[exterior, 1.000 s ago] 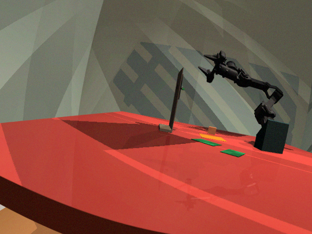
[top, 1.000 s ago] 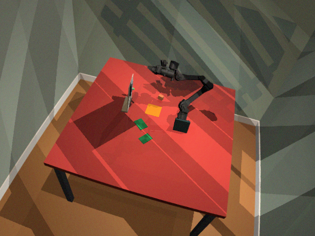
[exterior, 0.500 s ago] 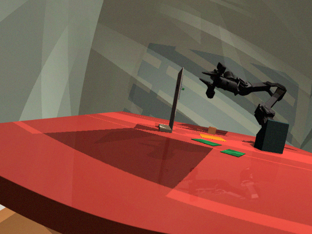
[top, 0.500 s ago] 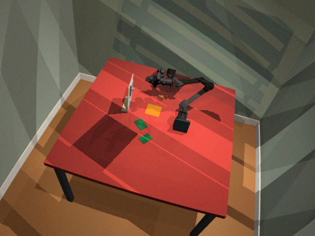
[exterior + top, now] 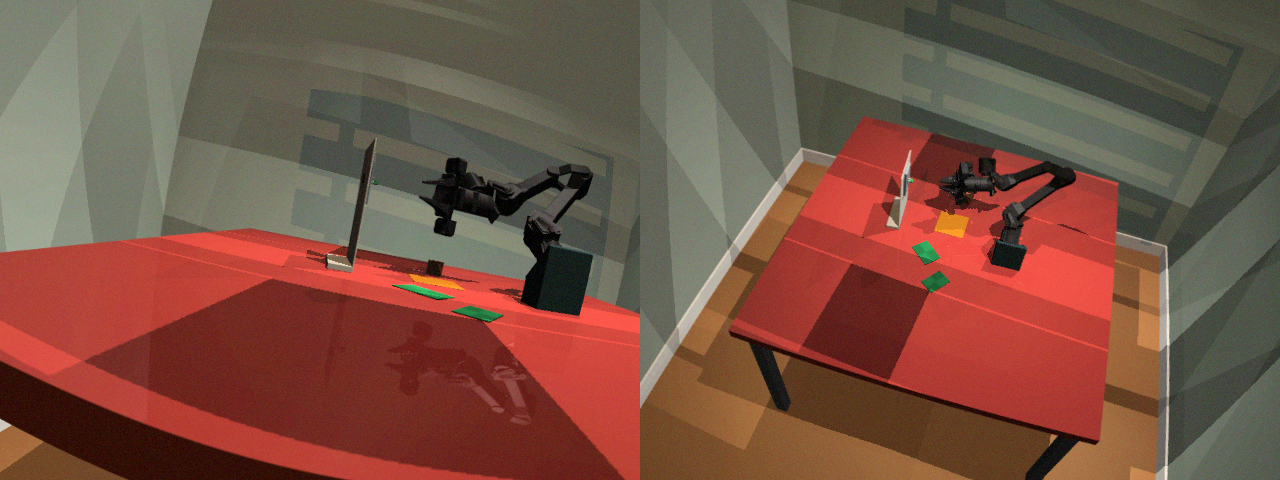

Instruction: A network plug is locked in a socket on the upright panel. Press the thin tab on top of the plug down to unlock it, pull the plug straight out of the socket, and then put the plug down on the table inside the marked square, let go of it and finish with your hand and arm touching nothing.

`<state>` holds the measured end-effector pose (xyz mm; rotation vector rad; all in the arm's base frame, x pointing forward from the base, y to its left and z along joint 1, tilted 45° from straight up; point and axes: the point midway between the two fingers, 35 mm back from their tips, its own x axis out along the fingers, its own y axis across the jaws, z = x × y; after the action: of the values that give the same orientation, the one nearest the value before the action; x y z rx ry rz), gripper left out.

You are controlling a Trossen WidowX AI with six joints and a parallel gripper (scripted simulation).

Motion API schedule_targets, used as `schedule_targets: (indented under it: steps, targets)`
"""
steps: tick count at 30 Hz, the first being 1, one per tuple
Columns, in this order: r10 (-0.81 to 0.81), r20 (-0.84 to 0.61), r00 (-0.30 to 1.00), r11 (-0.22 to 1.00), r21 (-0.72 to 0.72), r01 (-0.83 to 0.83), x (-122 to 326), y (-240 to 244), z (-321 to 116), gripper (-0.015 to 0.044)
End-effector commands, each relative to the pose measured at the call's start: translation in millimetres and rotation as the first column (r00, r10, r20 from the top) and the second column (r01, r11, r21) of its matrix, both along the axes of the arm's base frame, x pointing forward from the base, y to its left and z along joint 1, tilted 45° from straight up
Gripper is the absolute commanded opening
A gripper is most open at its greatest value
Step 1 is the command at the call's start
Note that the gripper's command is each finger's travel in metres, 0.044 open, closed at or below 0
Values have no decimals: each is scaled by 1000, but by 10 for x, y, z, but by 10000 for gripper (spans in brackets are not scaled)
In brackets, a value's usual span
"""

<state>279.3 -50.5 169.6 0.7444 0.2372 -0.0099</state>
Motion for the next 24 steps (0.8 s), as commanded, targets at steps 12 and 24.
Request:
schedule_targets:
  steps: [12,24]
  targets:
    - [-1,-11,1000,999,51,2,116,-32,-53,156]
    - [-1,-9,1000,999,51,2,432,-62,-70,156]
